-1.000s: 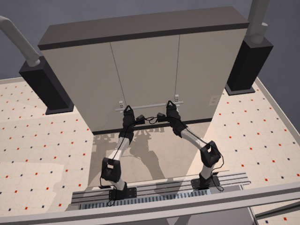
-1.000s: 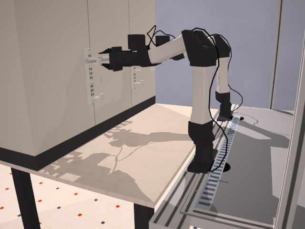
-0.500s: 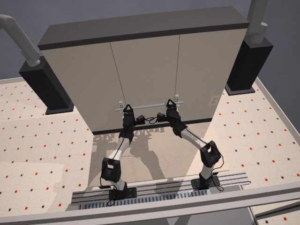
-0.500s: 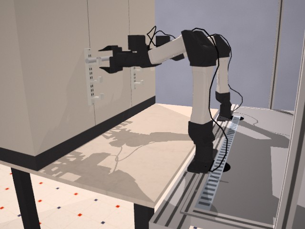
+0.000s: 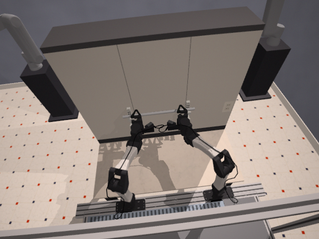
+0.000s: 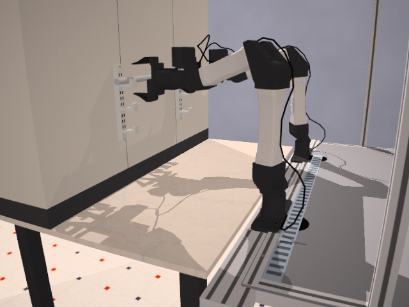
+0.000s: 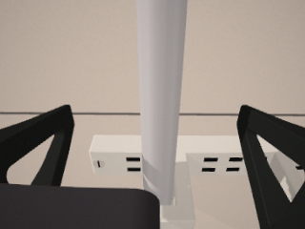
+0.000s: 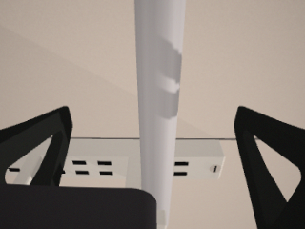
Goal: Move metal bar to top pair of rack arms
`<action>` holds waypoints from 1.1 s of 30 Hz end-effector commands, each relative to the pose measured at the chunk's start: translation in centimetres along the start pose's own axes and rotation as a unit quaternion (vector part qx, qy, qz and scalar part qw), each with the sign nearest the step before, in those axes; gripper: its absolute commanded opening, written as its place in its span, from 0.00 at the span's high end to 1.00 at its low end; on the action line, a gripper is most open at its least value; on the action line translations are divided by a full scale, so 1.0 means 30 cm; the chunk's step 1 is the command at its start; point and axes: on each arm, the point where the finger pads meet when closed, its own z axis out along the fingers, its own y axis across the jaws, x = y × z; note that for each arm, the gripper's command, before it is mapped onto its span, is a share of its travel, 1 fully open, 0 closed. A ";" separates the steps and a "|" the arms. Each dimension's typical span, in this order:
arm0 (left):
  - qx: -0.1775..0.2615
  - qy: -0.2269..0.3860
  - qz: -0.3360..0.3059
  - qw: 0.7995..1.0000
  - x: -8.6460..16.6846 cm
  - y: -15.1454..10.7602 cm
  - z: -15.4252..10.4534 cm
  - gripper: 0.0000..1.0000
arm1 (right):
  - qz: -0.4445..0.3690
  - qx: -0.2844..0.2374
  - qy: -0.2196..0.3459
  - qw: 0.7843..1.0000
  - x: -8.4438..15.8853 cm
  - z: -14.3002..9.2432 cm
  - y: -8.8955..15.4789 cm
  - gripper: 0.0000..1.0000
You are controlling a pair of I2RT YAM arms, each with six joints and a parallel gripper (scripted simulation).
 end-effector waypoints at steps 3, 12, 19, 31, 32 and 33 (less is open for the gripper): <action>-0.012 0.000 -0.002 1.000 0.013 0.020 -0.023 0.00 | -0.003 0.001 -0.001 1.000 0.010 -0.026 0.005 0.00; -0.011 0.001 -0.002 1.000 0.015 0.017 -0.056 0.00 | -0.002 0.002 -0.001 1.000 0.009 -0.059 0.003 0.00; -0.012 0.001 -0.002 1.000 0.013 0.020 -0.074 0.00 | -0.002 0.002 -0.001 1.000 0.008 -0.078 0.002 0.00; -0.013 0.001 -0.002 1.000 0.008 0.028 -0.115 0.00 | -0.002 0.003 0.001 1.000 0.004 -0.119 -0.001 0.00; -0.013 0.001 -0.002 1.000 0.008 0.028 -0.115 0.00 | -0.002 0.003 0.001 1.000 0.004 -0.119 -0.001 0.00; -0.013 0.001 -0.002 1.000 0.008 0.028 -0.118 0.00 | -0.002 0.003 0.001 1.000 0.004 -0.123 -0.001 0.00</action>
